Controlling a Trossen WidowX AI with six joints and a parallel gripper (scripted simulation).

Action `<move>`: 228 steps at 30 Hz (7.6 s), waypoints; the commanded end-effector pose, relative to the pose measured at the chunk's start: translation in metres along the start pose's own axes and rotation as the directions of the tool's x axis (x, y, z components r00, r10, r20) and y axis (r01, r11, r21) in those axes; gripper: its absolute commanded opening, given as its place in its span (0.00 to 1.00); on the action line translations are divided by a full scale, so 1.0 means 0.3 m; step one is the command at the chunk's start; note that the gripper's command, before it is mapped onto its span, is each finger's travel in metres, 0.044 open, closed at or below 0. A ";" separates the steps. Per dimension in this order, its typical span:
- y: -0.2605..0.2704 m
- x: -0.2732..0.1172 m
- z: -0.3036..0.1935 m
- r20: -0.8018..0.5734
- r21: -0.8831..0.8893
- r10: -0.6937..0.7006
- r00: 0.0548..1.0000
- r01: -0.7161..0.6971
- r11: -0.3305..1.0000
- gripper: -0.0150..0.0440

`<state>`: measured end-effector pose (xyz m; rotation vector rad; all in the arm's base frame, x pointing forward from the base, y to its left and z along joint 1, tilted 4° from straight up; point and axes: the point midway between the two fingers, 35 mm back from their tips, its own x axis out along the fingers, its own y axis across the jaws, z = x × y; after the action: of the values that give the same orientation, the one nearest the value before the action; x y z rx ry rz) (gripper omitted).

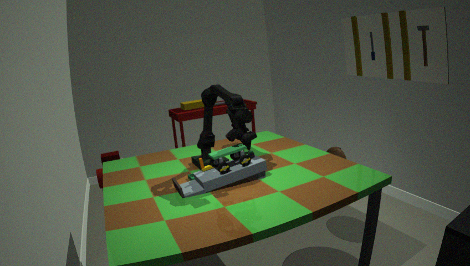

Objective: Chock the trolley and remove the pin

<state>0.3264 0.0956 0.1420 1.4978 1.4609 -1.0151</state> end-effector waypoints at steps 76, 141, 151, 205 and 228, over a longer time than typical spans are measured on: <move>-0.005 -0.132 -0.091 -0.005 0.004 0.000 1.000 0.000 1.000 0.25; -0.274 -0.158 0.262 0.006 0.007 -0.008 1.000 0.008 1.000 0.25; -0.275 -0.180 0.398 0.010 0.007 -0.008 1.000 0.008 1.000 0.25; -0.290 -0.231 0.716 0.174 0.692 0.004 0.985 -0.125 0.711 0.25; -0.287 -0.230 0.701 0.303 0.947 -0.002 0.953 -0.301 0.108 0.25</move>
<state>0.2357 -0.1234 0.1265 2.1858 0.2614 -2.1753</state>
